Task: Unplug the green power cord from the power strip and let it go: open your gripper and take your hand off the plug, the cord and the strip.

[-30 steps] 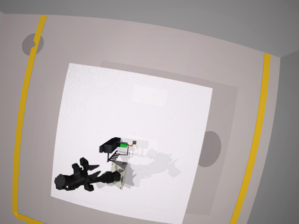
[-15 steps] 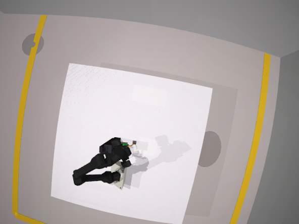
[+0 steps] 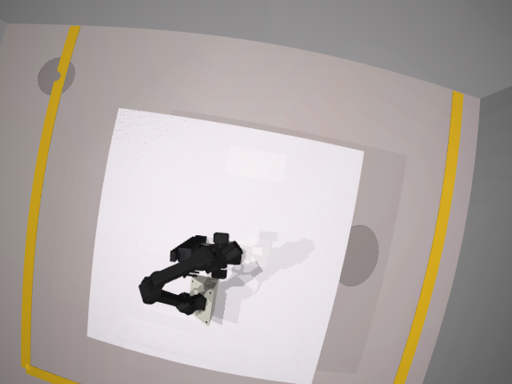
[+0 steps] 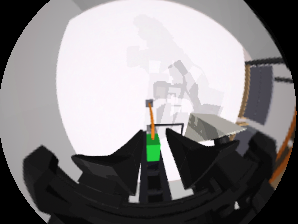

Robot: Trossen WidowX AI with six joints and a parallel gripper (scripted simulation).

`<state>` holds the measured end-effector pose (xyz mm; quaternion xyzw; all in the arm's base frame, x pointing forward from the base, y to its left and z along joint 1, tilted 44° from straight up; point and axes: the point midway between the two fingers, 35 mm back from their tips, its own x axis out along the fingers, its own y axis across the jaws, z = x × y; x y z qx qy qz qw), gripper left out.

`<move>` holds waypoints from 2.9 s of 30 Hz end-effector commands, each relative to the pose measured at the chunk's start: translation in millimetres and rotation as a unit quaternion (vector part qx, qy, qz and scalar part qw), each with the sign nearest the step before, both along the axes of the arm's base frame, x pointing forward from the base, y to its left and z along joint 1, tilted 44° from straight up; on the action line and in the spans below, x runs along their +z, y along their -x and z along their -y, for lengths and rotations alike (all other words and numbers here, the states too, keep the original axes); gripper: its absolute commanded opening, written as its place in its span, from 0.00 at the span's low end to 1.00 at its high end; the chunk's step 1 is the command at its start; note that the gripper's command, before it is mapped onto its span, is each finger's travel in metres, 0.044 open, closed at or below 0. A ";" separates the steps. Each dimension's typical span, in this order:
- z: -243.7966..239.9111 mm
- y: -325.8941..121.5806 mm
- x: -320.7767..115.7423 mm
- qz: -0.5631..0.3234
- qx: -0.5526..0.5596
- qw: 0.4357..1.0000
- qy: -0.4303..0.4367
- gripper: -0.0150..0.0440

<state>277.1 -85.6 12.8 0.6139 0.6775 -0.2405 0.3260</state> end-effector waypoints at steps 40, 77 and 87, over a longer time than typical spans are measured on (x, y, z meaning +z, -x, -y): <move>-39.6 5.6 18.0 -0.006 -0.004 1.000 -0.007 0.53; -11.7 -1.2 -1.6 -0.006 -0.003 1.000 -0.004 0.25; 2.1 -2.4 -10.7 -0.005 -0.003 1.000 -0.004 0.25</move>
